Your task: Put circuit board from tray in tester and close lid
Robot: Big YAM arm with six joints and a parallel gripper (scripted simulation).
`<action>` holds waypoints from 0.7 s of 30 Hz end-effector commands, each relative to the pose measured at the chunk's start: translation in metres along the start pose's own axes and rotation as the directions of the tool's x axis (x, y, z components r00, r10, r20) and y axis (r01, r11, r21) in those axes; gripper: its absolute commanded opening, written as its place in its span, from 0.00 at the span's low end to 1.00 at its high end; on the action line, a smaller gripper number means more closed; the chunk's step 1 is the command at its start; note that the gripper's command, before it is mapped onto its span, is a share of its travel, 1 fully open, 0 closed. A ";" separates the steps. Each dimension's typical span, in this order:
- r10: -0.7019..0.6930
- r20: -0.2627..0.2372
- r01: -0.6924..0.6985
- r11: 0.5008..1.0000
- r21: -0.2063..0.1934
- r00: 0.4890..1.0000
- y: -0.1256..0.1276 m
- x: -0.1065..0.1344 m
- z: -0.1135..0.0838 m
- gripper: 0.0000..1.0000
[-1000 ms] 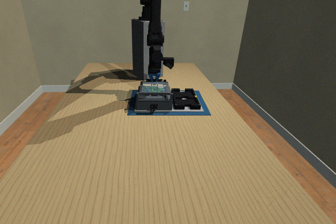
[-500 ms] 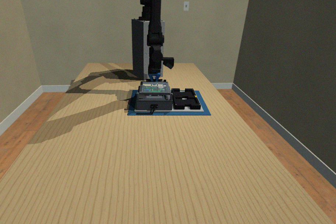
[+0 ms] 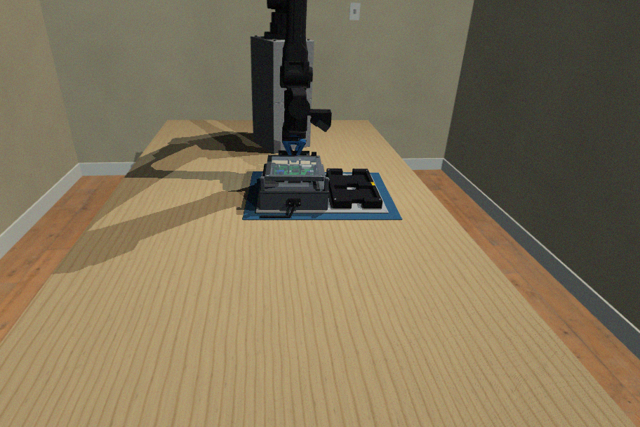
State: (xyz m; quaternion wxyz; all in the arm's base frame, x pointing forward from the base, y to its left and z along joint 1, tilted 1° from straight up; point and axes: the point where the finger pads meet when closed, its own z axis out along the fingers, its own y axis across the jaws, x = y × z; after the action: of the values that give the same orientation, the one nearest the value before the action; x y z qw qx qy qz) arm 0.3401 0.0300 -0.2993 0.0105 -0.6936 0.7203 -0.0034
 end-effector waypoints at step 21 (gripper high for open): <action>-0.001 0.002 0.001 1.000 0.006 1.000 -0.004 -0.001 -0.036 0.48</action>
State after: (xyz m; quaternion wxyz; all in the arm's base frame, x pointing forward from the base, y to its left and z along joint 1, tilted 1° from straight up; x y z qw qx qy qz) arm 0.3427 0.0302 -0.2697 0.0137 -0.6936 0.7202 -0.0059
